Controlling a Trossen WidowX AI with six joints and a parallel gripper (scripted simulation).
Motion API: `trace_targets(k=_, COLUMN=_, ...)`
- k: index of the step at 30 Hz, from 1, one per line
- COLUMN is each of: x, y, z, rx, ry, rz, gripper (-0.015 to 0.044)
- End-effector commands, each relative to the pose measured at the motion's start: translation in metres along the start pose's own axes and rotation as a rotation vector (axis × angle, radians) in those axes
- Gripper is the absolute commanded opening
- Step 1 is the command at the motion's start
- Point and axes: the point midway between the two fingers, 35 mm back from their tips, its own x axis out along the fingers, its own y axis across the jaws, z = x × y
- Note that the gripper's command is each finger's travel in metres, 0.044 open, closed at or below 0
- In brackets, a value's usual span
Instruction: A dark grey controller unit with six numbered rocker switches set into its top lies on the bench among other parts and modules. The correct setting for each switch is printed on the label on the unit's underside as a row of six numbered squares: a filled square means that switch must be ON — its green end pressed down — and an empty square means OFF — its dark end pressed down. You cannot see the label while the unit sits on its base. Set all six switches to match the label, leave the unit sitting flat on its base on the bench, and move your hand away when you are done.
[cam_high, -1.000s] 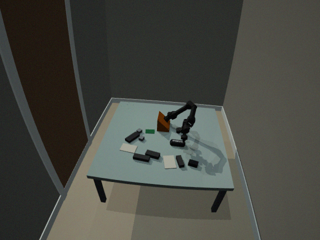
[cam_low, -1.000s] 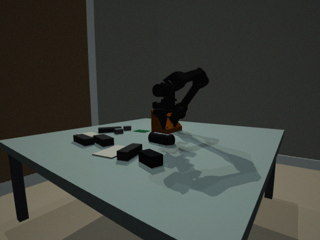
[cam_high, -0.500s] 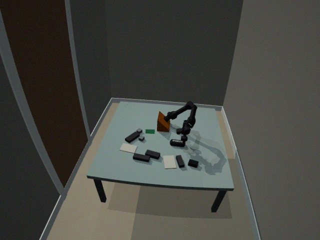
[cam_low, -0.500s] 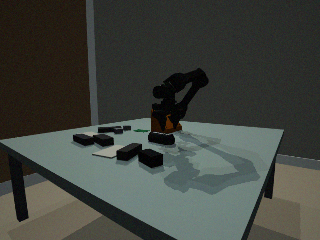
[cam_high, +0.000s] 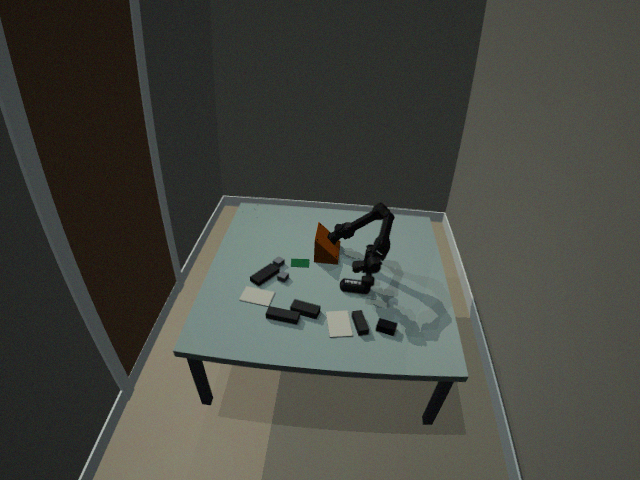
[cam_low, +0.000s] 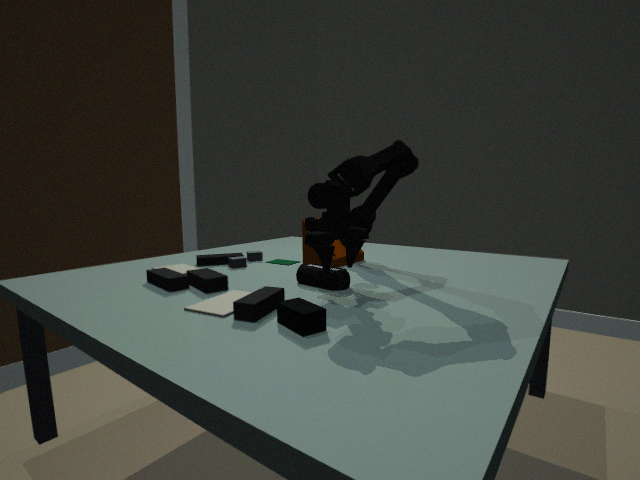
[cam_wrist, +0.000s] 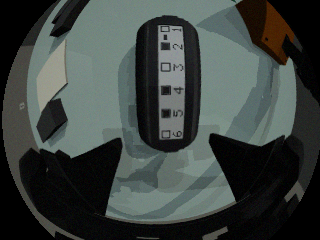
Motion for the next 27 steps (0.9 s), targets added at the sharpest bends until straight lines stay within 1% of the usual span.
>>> trace_targets(k=1, x=0.010, y=-0.003, z=0.002, rx=0.009, ry=-0.005, rz=-0.008, gripper=0.0440)
trace_targets(k=13, x=0.027, y=-0.004, z=0.001, rx=0.009, ry=-0.003, rz=-0.008, gripper=0.0440)
trace_targets(k=16, x=0.027, y=-0.004, z=0.001, rx=0.009, ry=-0.003, rz=-0.008, gripper=0.0361)
trace_targets(k=21, x=0.027, y=-0.004, z=0.001, rx=0.009, ry=-0.003, rz=-0.008, gripper=0.0328)
trace_targets(k=27, x=0.027, y=-0.004, z=0.001, rx=0.009, ry=-0.003, rz=-0.008, gripper=0.0327)
